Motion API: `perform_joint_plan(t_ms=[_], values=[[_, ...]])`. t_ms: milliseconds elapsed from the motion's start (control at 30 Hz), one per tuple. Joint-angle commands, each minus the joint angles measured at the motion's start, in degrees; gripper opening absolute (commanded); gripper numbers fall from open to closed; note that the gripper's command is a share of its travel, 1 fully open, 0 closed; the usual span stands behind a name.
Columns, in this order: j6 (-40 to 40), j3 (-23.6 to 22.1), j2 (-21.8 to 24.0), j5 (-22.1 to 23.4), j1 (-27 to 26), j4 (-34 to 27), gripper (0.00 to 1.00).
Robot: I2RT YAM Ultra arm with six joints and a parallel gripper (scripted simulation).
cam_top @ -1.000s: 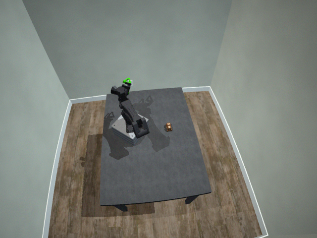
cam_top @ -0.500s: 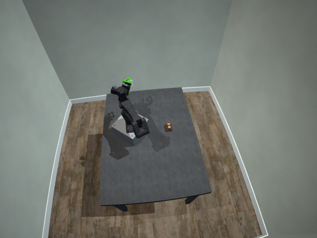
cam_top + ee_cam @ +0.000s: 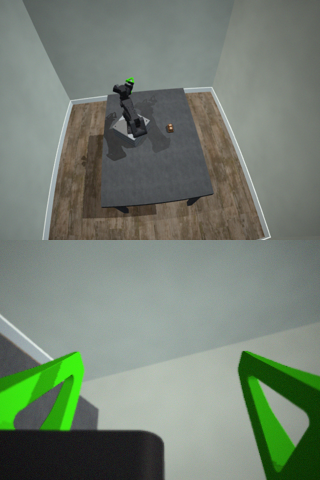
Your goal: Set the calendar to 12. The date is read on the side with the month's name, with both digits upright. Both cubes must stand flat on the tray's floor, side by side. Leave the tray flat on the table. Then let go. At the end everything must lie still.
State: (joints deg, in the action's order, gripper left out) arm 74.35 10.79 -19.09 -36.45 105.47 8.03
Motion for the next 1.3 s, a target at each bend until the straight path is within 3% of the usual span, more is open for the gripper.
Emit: perform_joint_plan(t_ms=[0,100,367,600,700,767,1100,1267], values=[[-4.16,2.70,-2.82,1.74,-3.83,-3.49,1.00],[-5.42,3.76,-4.28,2.33,-5.63,-4.57,1.00],[-18.97,15.18,-20.03,8.70,-25.03,-16.16,1.00],[-28.29,23.03,-30.87,13.08,-38.37,-24.15,1.00],[-28.32,23.06,-30.91,13.10,-38.43,-24.18,1.00],[-32.71,26.75,-36.00,15.16,-44.71,-27.94,1.00],[-44.08,36.33,-49.22,20.52,-60.99,-37.72,1.00],[-47.24,38.99,-52.88,22.00,-65.51,-40.43,1.00]])
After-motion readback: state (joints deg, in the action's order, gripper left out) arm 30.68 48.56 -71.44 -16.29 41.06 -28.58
